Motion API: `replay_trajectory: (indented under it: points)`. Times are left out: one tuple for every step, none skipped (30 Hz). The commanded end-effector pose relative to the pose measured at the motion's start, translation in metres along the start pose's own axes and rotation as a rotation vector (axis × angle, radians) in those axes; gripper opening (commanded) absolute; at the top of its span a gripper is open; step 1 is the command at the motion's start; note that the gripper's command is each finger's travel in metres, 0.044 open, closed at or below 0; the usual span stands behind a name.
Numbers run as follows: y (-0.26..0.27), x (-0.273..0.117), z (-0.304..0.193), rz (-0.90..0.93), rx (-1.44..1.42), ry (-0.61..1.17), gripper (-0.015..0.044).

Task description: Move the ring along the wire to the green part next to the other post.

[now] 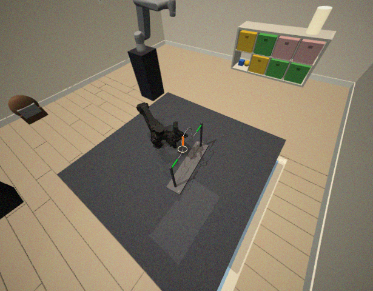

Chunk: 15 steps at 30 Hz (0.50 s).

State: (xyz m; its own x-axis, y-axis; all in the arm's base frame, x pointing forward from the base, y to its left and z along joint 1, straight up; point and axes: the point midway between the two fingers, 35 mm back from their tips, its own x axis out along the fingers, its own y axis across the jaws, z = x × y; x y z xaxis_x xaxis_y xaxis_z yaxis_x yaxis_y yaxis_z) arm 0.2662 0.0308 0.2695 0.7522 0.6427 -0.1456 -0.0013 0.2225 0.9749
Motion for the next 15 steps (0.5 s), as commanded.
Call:
replay_trajectory:
  points:
    - [0.013,-0.002,-0.001,0.037,0.047,0.007,-0.015]
    - [0.016,-0.002,-0.001,0.046,0.061,0.008,-0.015]
    - [0.018,-0.002,0.0,0.055,0.076,0.009,-0.015]
    - [0.021,-0.002,0.0,0.063,0.091,0.01,-0.015]
    - [0.024,-0.003,0.0,0.072,0.106,0.011,-0.015]
    - [0.027,-0.003,0.001,0.081,0.121,0.012,-0.015]
    - [0.029,-0.004,0.001,0.088,0.133,0.012,-0.015]
    - [0.032,-0.004,0.001,0.095,0.145,0.013,-0.015]
    - [0.034,-0.004,0.002,0.103,0.157,0.014,-0.015]
    - [0.036,-0.005,0.002,0.11,0.17,0.014,-0.015]
    - [0.039,-0.005,0.003,0.117,0.182,0.015,-0.015]
    - [0.042,-0.006,0.003,0.124,0.195,0.016,-0.015]
    - [0.044,-0.006,0.004,0.131,0.207,0.017,-0.015]
    - [0.047,-0.007,0.005,0.139,0.221,0.018,-0.015]
    - [0.05,-0.008,0.005,0.145,0.233,0.019,-0.015]
